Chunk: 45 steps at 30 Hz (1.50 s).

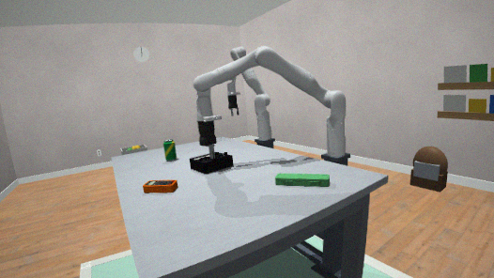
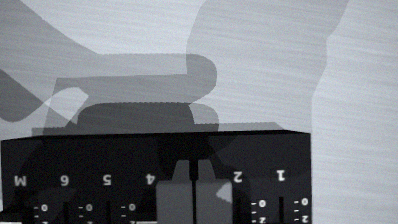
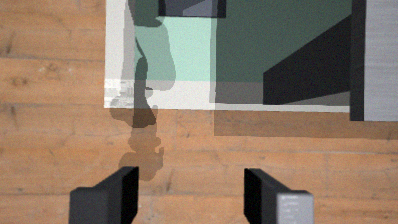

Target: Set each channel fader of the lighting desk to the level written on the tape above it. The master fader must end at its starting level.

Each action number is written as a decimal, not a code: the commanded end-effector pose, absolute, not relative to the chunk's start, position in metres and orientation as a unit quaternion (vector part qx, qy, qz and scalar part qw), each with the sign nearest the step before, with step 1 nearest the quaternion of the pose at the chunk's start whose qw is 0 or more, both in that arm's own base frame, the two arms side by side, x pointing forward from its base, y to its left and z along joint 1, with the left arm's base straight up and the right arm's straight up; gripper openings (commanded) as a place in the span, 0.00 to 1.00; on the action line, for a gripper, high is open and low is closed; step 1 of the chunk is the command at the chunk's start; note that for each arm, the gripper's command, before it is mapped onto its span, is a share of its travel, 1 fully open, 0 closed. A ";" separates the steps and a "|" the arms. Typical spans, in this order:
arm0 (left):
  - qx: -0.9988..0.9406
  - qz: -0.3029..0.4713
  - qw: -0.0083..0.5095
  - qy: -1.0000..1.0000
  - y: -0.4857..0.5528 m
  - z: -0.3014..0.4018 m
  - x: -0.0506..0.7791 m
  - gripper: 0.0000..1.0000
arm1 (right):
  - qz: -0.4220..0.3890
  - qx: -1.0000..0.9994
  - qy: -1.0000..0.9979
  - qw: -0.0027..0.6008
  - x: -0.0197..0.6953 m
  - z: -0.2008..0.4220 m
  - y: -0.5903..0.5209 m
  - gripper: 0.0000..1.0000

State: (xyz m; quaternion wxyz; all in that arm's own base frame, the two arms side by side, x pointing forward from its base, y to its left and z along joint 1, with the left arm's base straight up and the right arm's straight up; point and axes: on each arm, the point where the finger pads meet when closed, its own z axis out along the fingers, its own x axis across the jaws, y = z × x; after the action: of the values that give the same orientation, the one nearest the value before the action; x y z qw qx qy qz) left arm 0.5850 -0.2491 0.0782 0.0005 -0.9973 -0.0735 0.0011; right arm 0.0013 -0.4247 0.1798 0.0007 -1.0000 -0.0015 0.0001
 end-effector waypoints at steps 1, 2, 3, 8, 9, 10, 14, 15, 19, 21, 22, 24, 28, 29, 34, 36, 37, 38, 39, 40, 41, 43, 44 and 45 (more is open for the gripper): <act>-0.997 0.000 0.000 -0.074 -0.249 0.079 0.586 0.00 | 0.000 -1.000 -0.002 0.000 0.001 0.180 -0.425 1.00; -0.997 0.000 0.000 -0.074 -0.249 0.079 0.586 0.00 | 0.000 -1.000 -0.002 0.000 0.001 0.180 -0.425 1.00; -0.997 0.000 0.000 -0.074 -0.249 0.079 0.586 0.00 | 0.000 -1.000 -0.002 0.000 0.001 0.180 -0.425 1.00; -0.997 0.000 0.000 -0.074 -0.250 0.079 0.586 0.00 | 0.000 -1.000 -0.002 0.000 0.001 0.180 -0.425 1.00; -0.997 0.000 0.000 -0.074 -0.250 0.079 0.586 0.00 | 0.000 -1.000 -0.002 0.000 0.001 0.180 -0.425 1.00; -0.997 0.000 0.000 -0.074 -0.250 0.079 0.586 0.00 | 0.000 -1.000 -0.002 0.000 0.001 0.180 -0.425 1.00; -0.997 0.000 0.000 -0.074 -0.251 0.079 0.586 0.00 | 0.000 -1.000 -0.002 0.000 0.001 0.180 -0.425 1.00; -0.997 0.000 0.000 -0.074 -0.251 0.079 0.586 0.00 | 0.000 -1.000 -0.002 0.000 0.001 0.180 -0.425 1.00; -0.997 0.000 0.000 -0.074 -0.252 0.079 0.586 0.00 | 0.000 -1.000 -0.002 0.000 0.001 0.180 -0.425 1.00; -0.997 0.000 0.000 -0.074 -0.252 0.079 0.586 0.00 | 0.000 -1.000 -0.002 0.000 0.001 0.180 -0.425 1.00; -0.997 0.000 0.000 -0.074 -0.253 0.079 0.586 0.00 | 0.000 -1.000 -0.002 0.000 0.001 0.180 -0.425 1.00; -0.997 0.000 0.000 -0.074 -0.253 0.079 0.586 0.00 | 0.000 -1.000 -0.002 0.000 0.001 0.180 -0.425 1.00; -0.997 0.000 0.000 -0.074 -0.255 0.079 0.586 0.00 | 0.000 -1.000 -0.002 0.000 0.001 0.180 -0.425 1.00; -0.997 0.000 0.000 -0.074 -0.256 0.079 0.587 0.00 | 0.000 -1.000 -0.002 0.000 0.001 0.180 -0.425 1.00; -0.997 0.000 0.000 -0.074 -0.259 0.079 0.587 0.00 | 0.000 -1.000 -0.002 0.000 0.001 0.180 -0.425 1.00; -0.997 0.000 0.000 -0.074 -0.260 0.079 0.587 0.00 | 0.000 -1.000 -0.002 0.000 0.001 0.180 -0.425 1.00; -0.997 0.000 0.000 -0.074 -0.260 0.079 0.587 0.00 | 0.000 -1.000 -0.002 0.000 0.001 0.180 -0.425 1.00; -0.997 0.000 0.000 -0.074 -0.260 0.079 0.587 0.00 | 0.000 -1.000 -0.002 0.000 0.001 0.180 -0.425 1.00; -0.997 0.000 0.000 -0.074 -0.260 0.079 0.587 0.00 | 0.000 -1.000 -0.002 0.000 0.001 0.180 -0.425 1.00; -0.997 0.000 0.000 -0.074 -0.261 0.079 0.587 0.00 | 0.000 -1.000 -0.002 0.000 0.001 0.180 -0.425 1.00; -0.997 0.000 0.000 -0.074 -0.262 0.079 0.587 0.00 | 0.000 -1.000 -0.002 0.000 0.001 0.180 -0.425 1.00; -0.997 0.000 0.000 -0.074 -0.263 0.079 0.588 0.00 | 0.000 -1.000 -0.002 0.000 0.001 0.180 -0.425 1.00; -0.997 0.000 0.000 -0.074 -0.263 0.079 0.588 0.00 | 0.000 -1.000 -0.002 0.000 0.001 0.180 -0.425 1.00; -0.997 0.000 0.000 -0.074 -0.264 0.079 0.588 0.00 | 0.000 -1.000 -0.002 0.000 0.001 0.180 -0.425 1.00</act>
State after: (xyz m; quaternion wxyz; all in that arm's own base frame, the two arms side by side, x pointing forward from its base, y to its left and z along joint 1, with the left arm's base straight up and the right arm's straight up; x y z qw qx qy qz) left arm 0.5871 -0.2628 0.0782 0.0006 -0.9973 -0.0735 0.0010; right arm 0.0013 -0.4247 0.1798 0.0007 -1.0000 -0.0015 0.0001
